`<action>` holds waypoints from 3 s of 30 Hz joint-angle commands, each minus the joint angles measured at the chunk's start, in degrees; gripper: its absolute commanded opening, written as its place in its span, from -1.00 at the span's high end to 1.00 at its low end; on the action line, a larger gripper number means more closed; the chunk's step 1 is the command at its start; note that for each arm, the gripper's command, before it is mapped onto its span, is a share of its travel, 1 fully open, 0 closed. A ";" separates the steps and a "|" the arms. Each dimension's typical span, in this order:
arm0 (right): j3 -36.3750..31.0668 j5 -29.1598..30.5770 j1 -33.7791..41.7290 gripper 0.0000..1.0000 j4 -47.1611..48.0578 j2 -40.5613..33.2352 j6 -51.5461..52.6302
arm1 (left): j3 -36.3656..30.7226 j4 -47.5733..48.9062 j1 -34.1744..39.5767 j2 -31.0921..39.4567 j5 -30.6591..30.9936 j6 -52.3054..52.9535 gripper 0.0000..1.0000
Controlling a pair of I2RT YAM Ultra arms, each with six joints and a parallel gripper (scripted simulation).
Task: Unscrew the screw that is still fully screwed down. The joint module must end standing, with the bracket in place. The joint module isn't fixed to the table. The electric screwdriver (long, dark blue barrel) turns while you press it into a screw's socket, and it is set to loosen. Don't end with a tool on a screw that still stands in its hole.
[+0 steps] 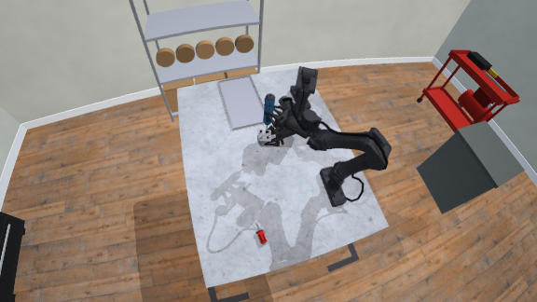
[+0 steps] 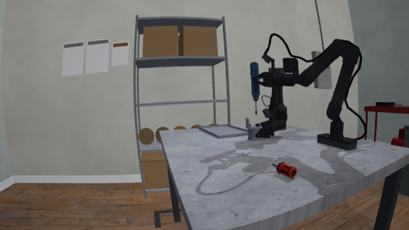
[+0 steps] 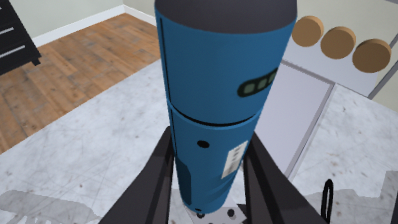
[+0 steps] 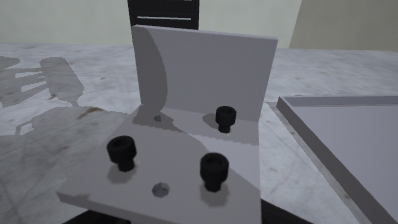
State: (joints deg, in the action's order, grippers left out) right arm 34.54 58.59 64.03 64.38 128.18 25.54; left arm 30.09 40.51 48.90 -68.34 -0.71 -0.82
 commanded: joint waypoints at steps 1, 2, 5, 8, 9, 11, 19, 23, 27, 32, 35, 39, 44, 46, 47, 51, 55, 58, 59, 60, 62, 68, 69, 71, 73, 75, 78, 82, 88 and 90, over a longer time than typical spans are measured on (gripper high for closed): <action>0.15 0.04 -0.05 -0.17 0.11 -0.34 0.06 | 0.67 3.11 0.69 2.98 -0.43 0.35 0.17; 0.15 0.04 -0.05 -0.17 0.11 -0.34 0.06 | 0.93 2.97 0.65 3.45 -0.37 0.35 0.17; 0.15 0.04 -0.05 -0.17 0.11 -0.34 0.06 | -1.12 2.47 0.49 4.21 -0.41 0.38 0.17; 0.15 0.04 -0.05 -0.17 0.11 -0.34 0.06 | -1.20 1.93 0.55 5.40 -0.44 0.38 0.17; 0.15 0.04 -0.05 -0.17 0.11 -0.34 0.06 | -2.08 1.74 0.58 5.67 -0.44 0.39 0.17; 0.15 0.04 -0.05 -0.17 0.11 -0.34 0.06 | -0.25 1.63 0.59 6.14 -0.46 0.38 0.17; 0.15 0.04 -0.05 -0.17 0.11 -0.34 0.06 | -1.43 0.77 0.70 7.84 -0.51 0.38 0.17; 0.15 0.04 -0.05 -0.17 0.11 -0.34 0.06 | -3.07 -0.02 0.78 9.16 -0.52 0.39 0.17; 0.15 0.04 -0.05 -0.17 0.11 -0.34 0.06 | -3.12 -0.76 0.80 10.49 -0.46 0.40 0.17; 0.15 0.04 -0.05 -0.17 0.11 -0.34 0.06 | -3.51 -1.11 0.56 10.94 -0.48 0.42 0.17; 0.15 0.04 -0.05 -0.17 0.11 -0.34 0.06 | -4.00 -1.65 0.64 12.00 -0.55 0.41 0.17; 0.15 0.04 -0.05 -0.17 0.11 -0.34 0.06 | -5.44 -2.60 0.74 13.47 -0.60 0.41 0.17; 0.15 0.04 -0.05 -0.17 0.11 -0.34 0.06 | -5.22 -3.71 0.86 15.31 -0.61 0.41 0.17; 0.15 0.04 -0.05 -0.17 0.11 -0.34 0.06 | -4.28 -3.89 0.87 15.67 -0.60 0.41 0.17; 0.15 0.04 -0.05 -0.17 0.11 -0.34 0.06 | -4.28 -3.89 0.87 15.67 -0.60 0.41 0.17; 0.15 0.04 -0.05 -0.17 0.11 -0.34 0.06 | -5.11 -4.15 0.91 15.92 -0.62 0.42 0.17; 0.15 0.04 -0.05 -0.17 0.11 -0.34 0.06 | -5.34 -4.47 0.91 16.44 -0.63 0.42 0.17; 0.15 0.04 -0.05 -0.17 0.11 -0.34 0.06 | -5.84 -4.77 0.70 16.82 -0.60 0.44 0.17; 0.15 0.04 -0.05 -0.17 0.11 -0.34 0.06 | -6.19 -4.86 0.69 16.92 -0.61 0.43 0.17; 0.15 0.04 -0.05 -0.17 0.11 -0.34 0.06 | -6.08 -4.95 0.70 17.08 -0.61 0.43 0.17; 0.15 0.04 -0.05 -0.17 0.11 -0.34 0.06 | -5.06 -5.01 0.71 17.33 -0.62 0.42 0.17; 0.15 0.04 -0.05 -0.17 0.11 -0.34 0.06 | -6.73 -5.13 0.70 17.28 -0.62 0.44 0.17; 0.15 0.04 -0.05 -0.17 0.11 -0.34 0.06 | -6.67 -5.15 0.70 17.35 -0.63 0.44 0.17; 0.15 0.04 -0.05 -0.17 0.11 -0.34 0.06 | -5.71 -5.23 0.70 17.68 -0.65 0.44 0.17; 0.15 0.04 -0.05 -0.17 0.11 -0.34 0.06 | -6.59 -5.31 0.69 17.68 -0.65 0.45 0.17; 0.15 0.04 -0.05 -0.17 0.11 -0.34 0.06 | -7.14 -5.37 0.69 17.73 -0.65 0.45 0.17; 0.15 0.04 -0.05 -0.17 0.11 -0.34 0.06 | -5.92 -5.52 0.69 18.21 -0.67 0.44 0.17; 0.15 0.04 -0.05 -0.17 0.11 -0.34 0.06 | -5.91 -5.56 0.69 18.25 -0.66 0.44 0.17; 0.15 0.04 -0.05 -0.17 0.11 -0.34 0.06 | -7.09 -5.66 0.71 18.17 -0.66 0.46 0.17; 0.15 0.04 -0.05 -0.17 0.11 -0.34 0.06 | -7.30 -5.60 0.70 18.19 -0.65 0.46 0.17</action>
State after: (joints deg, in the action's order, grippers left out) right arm 34.54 58.59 64.03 64.38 128.18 25.54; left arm 22.65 31.07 49.23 -52.10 -1.02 -0.78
